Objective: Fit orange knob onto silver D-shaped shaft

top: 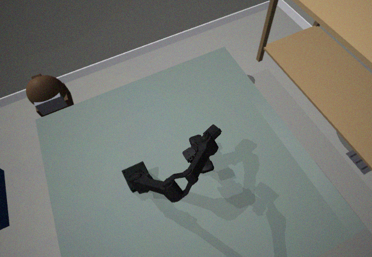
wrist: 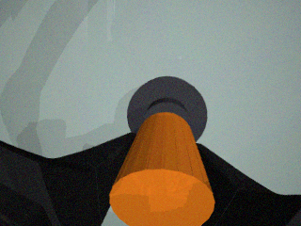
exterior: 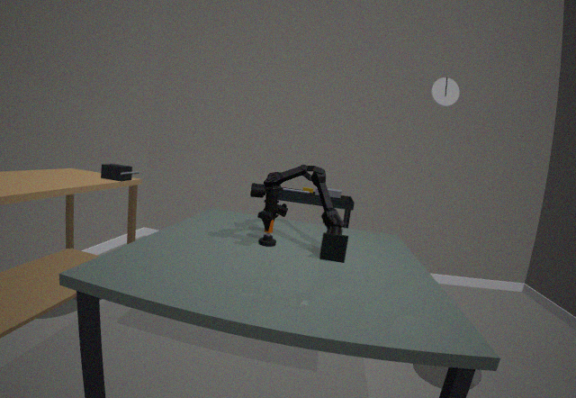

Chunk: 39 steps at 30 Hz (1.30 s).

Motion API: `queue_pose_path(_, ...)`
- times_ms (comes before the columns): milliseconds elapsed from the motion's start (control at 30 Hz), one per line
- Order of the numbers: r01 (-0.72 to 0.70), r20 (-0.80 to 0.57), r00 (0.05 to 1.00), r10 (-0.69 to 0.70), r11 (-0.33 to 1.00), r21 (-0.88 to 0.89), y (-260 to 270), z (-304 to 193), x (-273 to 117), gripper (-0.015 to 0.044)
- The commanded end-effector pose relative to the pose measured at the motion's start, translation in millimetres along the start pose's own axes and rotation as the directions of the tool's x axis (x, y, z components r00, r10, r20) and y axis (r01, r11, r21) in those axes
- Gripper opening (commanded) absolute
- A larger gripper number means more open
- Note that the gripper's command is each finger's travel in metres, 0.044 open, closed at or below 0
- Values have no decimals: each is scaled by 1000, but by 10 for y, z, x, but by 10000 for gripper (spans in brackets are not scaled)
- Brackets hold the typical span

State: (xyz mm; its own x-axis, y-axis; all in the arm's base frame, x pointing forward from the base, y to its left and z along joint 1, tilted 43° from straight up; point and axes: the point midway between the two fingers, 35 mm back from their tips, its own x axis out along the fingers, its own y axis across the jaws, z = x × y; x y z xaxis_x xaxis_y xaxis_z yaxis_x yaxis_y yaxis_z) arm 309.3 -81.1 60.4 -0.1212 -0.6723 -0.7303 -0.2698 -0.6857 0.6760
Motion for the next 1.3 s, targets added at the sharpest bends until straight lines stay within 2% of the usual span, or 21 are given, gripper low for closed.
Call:
queue_pose_path(0,3,-8,1000,-4,997,-76,-3,-43,-33,0)
queue_pose_path(1267,3,-8,1000,-3,997,-77,-4,3,13,0)
